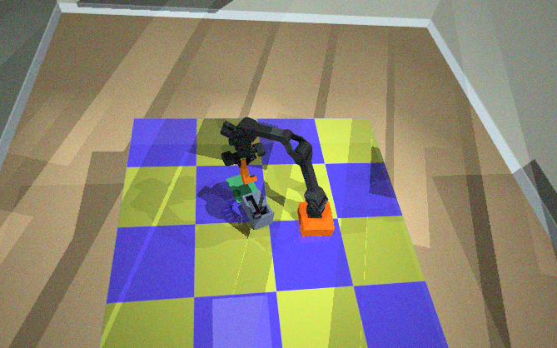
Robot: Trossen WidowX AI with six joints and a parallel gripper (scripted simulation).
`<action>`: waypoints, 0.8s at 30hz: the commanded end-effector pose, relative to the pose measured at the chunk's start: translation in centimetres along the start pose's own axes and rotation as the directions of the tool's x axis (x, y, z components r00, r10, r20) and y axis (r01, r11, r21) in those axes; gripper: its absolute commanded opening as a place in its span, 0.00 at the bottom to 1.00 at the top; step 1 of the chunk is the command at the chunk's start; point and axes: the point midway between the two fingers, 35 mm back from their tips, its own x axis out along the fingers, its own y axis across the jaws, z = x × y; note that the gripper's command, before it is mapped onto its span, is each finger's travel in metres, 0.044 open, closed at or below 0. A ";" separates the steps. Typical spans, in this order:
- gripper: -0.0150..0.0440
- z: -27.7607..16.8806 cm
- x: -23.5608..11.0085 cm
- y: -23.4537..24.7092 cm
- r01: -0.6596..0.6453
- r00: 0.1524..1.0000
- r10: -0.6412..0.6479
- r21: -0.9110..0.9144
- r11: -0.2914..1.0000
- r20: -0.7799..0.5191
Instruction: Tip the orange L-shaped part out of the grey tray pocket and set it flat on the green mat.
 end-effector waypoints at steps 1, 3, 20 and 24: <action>0.25 0.1 0.7 -0.1 0.005 1.000 -0.005 -0.004 1.000 0.002; 0.25 0.1 1.0 -0.1 0.005 1.000 -0.005 -0.004 1.000 0.002; 0.25 0.1 3.7 -0.1 0.005 1.000 -0.005 -0.004 1.000 0.002; 0.25 0.1 4.4 -0.1 0.005 1.000 -0.005 -0.004 1.000 0.002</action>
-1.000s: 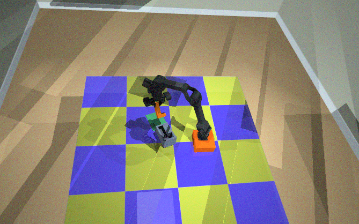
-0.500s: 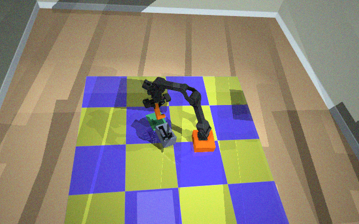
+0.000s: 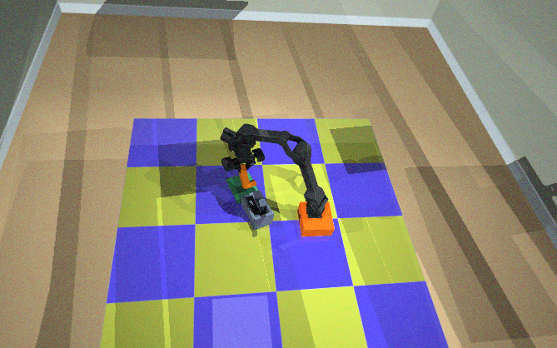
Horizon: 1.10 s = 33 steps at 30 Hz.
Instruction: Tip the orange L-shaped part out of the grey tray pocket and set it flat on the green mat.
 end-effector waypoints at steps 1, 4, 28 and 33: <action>0.25 0.0 0.8 -0.1 0.003 1.000 -0.003 -0.002 1.000 0.003; 0.25 0.0 1.3 -0.1 0.003 1.000 -0.003 -0.002 1.000 0.003; 0.25 0.0 3.7 -0.1 0.003 1.000 -0.003 -0.002 1.000 0.003; 0.30 0.0 3.7 -0.1 0.001 1.000 -0.001 -0.002 1.000 -0.001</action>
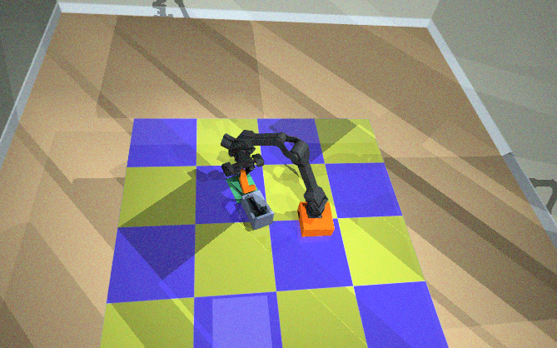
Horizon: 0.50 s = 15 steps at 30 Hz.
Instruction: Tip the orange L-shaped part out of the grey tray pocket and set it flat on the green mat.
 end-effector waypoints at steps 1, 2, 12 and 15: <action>0.34 0.0 0.0 0.0 0.000 1.000 0.000 0.000 1.000 0.000; 0.39 0.0 0.0 0.0 0.000 1.000 0.000 0.000 1.000 0.000; 0.83 0.2 -2.3 0.2 0.000 1.000 0.000 0.000 1.000 0.001; 0.93 0.3 -5.7 0.2 0.001 1.000 -0.001 0.000 1.000 0.003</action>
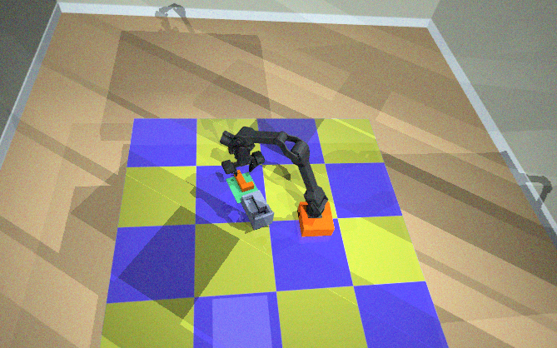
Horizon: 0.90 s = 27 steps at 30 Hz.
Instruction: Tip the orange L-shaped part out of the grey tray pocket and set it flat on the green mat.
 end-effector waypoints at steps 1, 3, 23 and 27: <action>0.93 0.2 -5.0 0.1 -0.011 1.000 0.011 -0.003 1.000 0.023; 0.93 0.0 -6.7 0.0 -0.011 1.000 0.011 -0.003 1.000 0.024; 0.93 0.2 -6.4 0.2 -0.023 0.999 0.023 0.000 1.000 0.033; 0.93 0.2 -6.4 0.2 -0.023 0.999 0.023 0.000 1.000 0.033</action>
